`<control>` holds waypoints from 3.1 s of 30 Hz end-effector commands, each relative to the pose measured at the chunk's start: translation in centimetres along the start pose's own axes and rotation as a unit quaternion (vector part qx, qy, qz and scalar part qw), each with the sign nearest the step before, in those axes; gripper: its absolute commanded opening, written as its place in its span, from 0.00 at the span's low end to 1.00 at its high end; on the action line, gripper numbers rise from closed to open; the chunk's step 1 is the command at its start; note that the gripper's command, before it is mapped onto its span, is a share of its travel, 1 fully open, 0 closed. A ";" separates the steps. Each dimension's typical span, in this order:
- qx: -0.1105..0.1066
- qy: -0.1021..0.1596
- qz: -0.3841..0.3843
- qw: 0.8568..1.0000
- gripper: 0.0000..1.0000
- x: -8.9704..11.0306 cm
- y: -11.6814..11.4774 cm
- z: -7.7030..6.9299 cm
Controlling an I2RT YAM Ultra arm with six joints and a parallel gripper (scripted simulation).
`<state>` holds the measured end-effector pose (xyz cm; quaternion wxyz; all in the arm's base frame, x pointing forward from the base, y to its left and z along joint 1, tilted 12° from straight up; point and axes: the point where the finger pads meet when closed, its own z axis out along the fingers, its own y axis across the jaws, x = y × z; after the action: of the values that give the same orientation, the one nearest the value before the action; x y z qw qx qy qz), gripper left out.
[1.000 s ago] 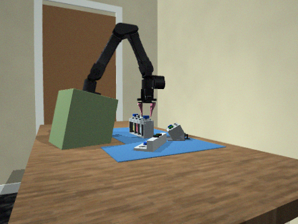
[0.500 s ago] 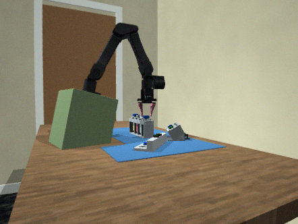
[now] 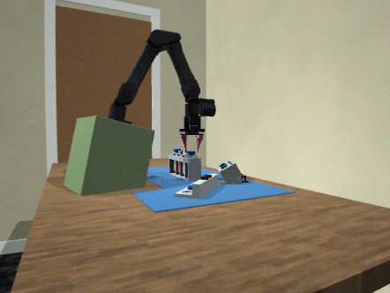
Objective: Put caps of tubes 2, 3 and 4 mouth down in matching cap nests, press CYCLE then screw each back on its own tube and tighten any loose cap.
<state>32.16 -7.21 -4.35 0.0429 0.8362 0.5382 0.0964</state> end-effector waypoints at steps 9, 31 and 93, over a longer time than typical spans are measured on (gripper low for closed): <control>-0.007 -0.002 0.000 1.000 0.49 0.0 0.3 0.0; -0.007 -0.002 0.000 1.000 0.00 0.0 0.3 0.6; -0.001 -0.008 -0.902 0.431 0.00 0.0 0.3 0.5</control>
<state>32.20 -7.13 -5.06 0.1050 -0.0567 0.9928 0.0094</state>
